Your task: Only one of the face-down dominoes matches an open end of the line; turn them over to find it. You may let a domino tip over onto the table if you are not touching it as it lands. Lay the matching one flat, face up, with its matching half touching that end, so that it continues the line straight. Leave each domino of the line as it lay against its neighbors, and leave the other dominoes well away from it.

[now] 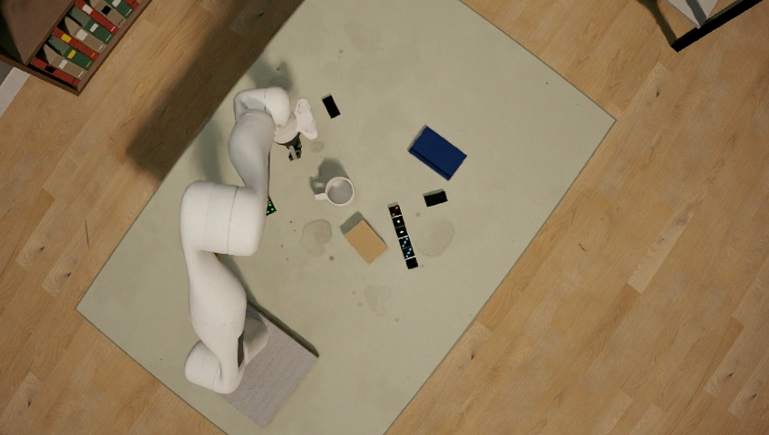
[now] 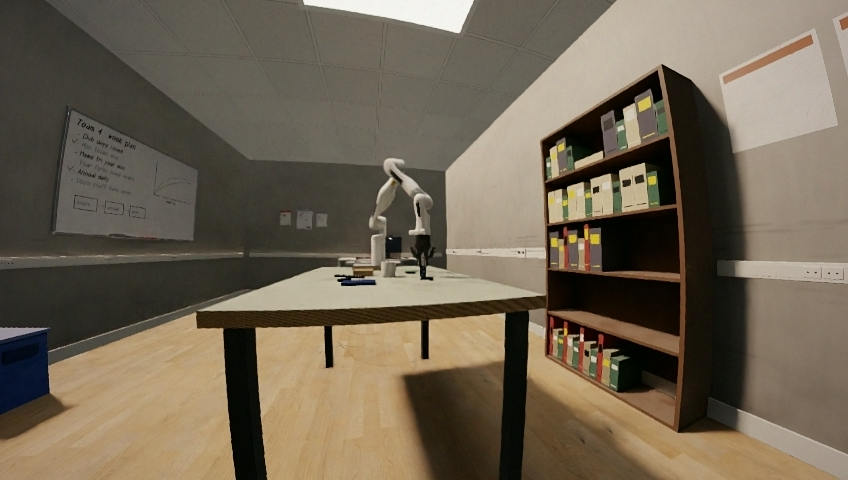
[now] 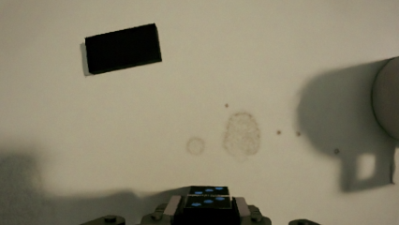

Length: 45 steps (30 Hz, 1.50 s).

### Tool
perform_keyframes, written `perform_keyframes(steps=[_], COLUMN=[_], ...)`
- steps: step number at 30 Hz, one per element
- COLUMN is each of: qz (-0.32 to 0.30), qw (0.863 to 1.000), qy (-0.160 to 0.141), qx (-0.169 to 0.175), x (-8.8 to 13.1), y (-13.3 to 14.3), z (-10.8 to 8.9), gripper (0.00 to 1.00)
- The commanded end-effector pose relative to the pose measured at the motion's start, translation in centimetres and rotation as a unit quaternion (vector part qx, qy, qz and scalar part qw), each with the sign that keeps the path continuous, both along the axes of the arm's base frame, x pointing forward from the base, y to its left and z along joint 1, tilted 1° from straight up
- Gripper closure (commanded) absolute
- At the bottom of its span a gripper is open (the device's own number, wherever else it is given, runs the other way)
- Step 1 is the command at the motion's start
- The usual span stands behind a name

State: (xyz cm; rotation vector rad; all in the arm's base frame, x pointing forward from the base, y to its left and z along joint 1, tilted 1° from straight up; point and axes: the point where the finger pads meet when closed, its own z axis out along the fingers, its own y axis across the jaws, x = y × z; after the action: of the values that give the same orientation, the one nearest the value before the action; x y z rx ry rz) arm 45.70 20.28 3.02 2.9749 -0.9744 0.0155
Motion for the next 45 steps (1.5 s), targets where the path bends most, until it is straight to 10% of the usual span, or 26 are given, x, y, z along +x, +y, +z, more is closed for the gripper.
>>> perform_keyframes(steps=[1, 45], qz=[0.000, 0.000], qw=[1.000, 0.999], qy=[-0.001, -0.029], qx=[0.000, -0.020], x=[0.04, -0.33], y=[0.03, 0.30], z=[0.08, 0.09], gripper=[0.65, 0.65])
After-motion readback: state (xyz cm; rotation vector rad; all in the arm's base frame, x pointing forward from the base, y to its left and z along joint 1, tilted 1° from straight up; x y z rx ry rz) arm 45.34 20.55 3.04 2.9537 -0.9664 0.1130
